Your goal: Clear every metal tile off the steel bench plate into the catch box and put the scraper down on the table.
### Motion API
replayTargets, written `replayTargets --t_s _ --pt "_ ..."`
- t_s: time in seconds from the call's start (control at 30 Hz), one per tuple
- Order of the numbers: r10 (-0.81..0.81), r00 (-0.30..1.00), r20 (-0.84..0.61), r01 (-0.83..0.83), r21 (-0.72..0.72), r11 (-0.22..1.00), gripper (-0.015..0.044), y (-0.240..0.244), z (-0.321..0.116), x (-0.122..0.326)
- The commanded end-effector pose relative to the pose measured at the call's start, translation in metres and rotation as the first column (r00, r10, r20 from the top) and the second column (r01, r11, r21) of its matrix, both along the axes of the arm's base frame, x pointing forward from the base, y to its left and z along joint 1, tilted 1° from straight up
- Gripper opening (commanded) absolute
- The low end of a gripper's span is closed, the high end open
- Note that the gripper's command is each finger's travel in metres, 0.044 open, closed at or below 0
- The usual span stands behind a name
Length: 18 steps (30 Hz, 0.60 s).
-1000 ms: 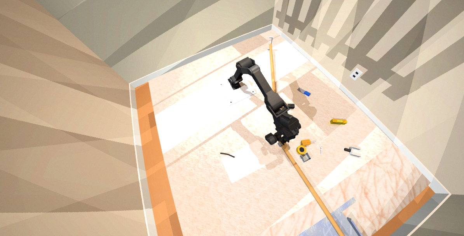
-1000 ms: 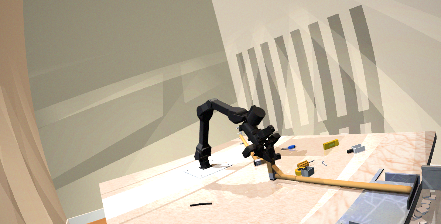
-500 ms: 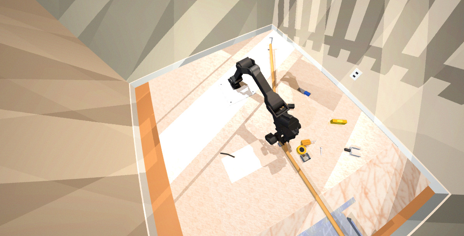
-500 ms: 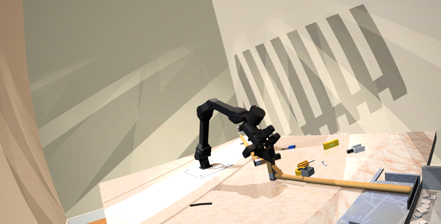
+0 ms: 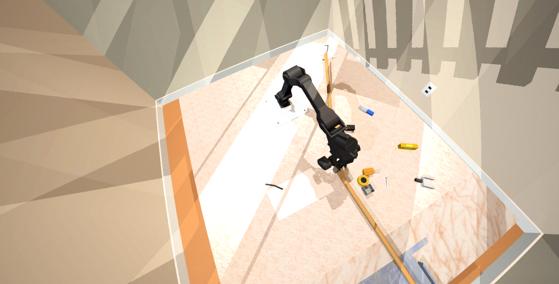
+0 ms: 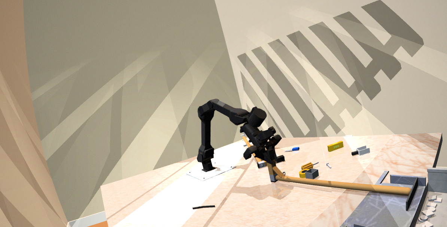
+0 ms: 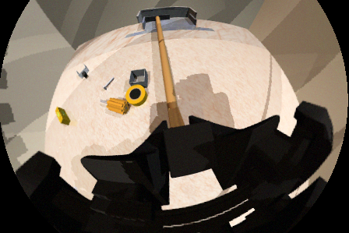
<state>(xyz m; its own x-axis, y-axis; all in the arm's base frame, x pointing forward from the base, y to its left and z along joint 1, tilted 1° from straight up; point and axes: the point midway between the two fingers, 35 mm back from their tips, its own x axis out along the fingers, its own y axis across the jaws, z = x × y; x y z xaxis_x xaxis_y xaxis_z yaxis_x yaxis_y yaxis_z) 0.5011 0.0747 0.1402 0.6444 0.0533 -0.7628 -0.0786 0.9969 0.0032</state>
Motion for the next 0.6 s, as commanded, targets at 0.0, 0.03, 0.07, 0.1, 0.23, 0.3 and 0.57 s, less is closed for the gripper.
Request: replayTargets --t_s 0.0,0.03,0.07,0.1,0.23,0.3,0.57 --pt "-0.003 1.0 0.017 0.003 0.004 1.0 0.0 0.0 0.009 -0.005" --pt "-0.003 1.0 0.017 0.003 0.004 1.0 0.0 0.0 0.009 -0.007" --pt "-0.003 1.0 0.017 0.003 0.004 1.0 0.0 0.0 0.009 -0.008" --pt "-0.003 1.0 0.017 0.003 0.004 1.0 0.0 0.0 0.01 -0.009" --pt "-0.003 1.0 0.017 0.003 0.004 1.0 0.0 0.0 0.011 -0.015" --pt "-0.003 1.0 0.017 0.002 0.005 1.0 0.0 0.0 0.012 -0.018" --pt "-0.002 1.0 0.018 0.002 0.005 1.0 0.0 0.0 0.013 -0.03"
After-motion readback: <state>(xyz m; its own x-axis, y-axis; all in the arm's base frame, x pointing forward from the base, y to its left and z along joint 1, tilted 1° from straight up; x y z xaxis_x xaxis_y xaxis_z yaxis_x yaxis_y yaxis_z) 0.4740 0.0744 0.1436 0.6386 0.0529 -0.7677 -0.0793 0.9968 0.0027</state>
